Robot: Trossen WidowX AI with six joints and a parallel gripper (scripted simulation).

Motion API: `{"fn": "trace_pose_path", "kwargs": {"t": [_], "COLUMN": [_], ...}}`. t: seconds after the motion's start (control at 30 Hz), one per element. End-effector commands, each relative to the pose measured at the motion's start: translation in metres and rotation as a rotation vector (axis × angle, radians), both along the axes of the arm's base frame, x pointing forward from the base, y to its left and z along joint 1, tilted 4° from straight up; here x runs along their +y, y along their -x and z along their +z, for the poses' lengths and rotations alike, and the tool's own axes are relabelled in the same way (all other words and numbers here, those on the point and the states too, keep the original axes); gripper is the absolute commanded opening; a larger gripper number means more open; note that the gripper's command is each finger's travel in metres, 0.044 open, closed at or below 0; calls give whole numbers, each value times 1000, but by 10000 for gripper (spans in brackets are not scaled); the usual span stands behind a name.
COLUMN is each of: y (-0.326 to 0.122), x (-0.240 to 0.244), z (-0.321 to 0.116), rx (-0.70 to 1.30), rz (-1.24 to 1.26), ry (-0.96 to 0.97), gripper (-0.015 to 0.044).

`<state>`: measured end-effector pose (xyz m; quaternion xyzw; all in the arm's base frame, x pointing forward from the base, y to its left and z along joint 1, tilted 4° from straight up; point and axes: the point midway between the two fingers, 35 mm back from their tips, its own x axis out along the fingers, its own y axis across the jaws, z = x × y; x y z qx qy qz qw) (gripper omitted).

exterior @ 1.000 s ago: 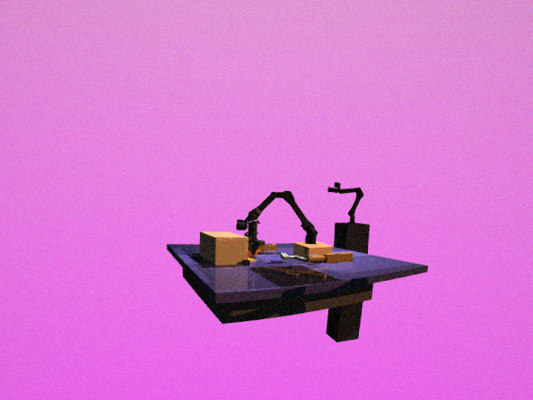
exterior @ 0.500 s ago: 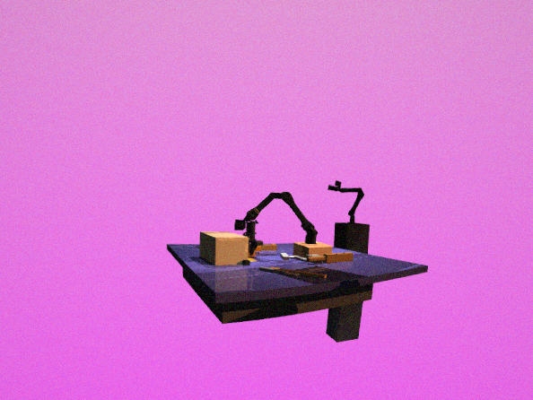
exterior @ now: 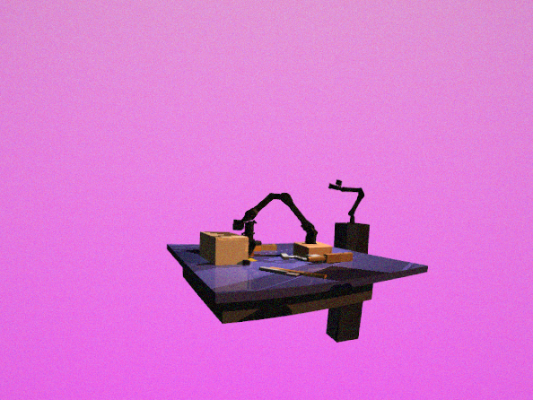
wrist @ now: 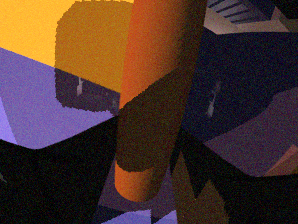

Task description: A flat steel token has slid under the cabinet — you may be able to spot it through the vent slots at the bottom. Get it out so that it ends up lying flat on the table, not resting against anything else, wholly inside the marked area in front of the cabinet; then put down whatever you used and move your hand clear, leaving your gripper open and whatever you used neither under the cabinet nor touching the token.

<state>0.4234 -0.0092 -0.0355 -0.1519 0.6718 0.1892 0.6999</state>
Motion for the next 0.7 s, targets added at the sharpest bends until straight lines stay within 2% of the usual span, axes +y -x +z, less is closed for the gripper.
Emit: {"fn": "trace_pose_path", "kwargs": {"t": [0.0,0.67], "y": [-2,9], "x": [3,25], "z": [0,-1], "rx": [-3,-2], "rz": [-2,-2], "ry": [0,-1], "gripper": [0,0]}}
